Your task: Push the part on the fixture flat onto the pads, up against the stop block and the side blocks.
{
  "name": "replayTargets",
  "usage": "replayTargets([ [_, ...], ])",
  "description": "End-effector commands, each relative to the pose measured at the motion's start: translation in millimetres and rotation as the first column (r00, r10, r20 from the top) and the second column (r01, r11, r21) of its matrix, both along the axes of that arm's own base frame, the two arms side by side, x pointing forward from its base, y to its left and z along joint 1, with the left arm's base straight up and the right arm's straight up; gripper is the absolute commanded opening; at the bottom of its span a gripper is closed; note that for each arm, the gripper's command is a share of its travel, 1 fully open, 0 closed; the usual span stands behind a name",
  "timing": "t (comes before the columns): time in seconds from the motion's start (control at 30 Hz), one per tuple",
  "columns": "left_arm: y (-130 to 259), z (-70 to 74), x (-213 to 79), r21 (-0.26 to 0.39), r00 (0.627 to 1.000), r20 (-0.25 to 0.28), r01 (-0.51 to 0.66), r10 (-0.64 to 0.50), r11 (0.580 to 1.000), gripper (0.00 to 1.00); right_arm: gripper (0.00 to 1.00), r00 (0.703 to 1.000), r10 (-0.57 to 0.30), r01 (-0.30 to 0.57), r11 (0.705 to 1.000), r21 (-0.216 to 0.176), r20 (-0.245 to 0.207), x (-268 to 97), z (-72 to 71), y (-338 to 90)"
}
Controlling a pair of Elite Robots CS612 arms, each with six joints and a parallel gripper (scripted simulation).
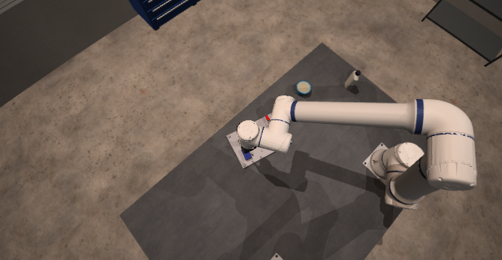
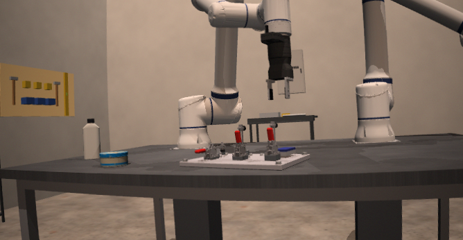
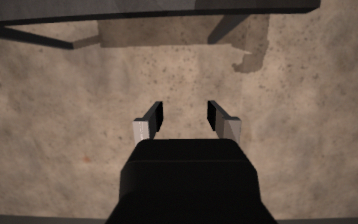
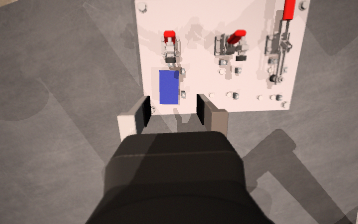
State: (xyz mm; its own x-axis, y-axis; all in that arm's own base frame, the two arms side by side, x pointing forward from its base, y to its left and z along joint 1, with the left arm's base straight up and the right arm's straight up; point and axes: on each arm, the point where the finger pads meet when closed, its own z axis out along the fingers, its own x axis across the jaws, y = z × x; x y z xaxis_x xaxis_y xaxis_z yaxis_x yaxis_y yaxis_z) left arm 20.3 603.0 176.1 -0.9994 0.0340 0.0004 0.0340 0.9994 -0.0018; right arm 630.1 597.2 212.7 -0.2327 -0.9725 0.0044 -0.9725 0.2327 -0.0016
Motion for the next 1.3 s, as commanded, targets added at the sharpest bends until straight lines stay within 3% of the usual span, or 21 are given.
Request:
replayTargets([
  [0.0,0.7,0.9,0.2,0.002,1.0,0.0,0.0,0.0,1.0,1.0,1.0,1.0,0.0,0.0,1.0,0.001,0.002,0.5,1.4,0.3],
  [1.07,0.7,0.9,0.2,0.002,1.0,0.0,0.0,0.0,1.0,1.0,1.0,1.0,0.0,0.0,1.0,0.001,0.002,0.5,1.4,0.3],
  [1.1,0.7,0.9,0.2,0.002,1.0,0.0,0.0,0.0,1.0,1.0,0.87,1.0,0.0,0.0,1.0,0.001,0.002,0.5,1.4,0.3],
  [1.27,0.7,0.9,0.2,0.002,1.0,0.0,0.0,0.0,1.0,1.0,0.87,1.0,0.0,0.0,1.0,0.001,0.002,0.5,1.4,0.3],
])
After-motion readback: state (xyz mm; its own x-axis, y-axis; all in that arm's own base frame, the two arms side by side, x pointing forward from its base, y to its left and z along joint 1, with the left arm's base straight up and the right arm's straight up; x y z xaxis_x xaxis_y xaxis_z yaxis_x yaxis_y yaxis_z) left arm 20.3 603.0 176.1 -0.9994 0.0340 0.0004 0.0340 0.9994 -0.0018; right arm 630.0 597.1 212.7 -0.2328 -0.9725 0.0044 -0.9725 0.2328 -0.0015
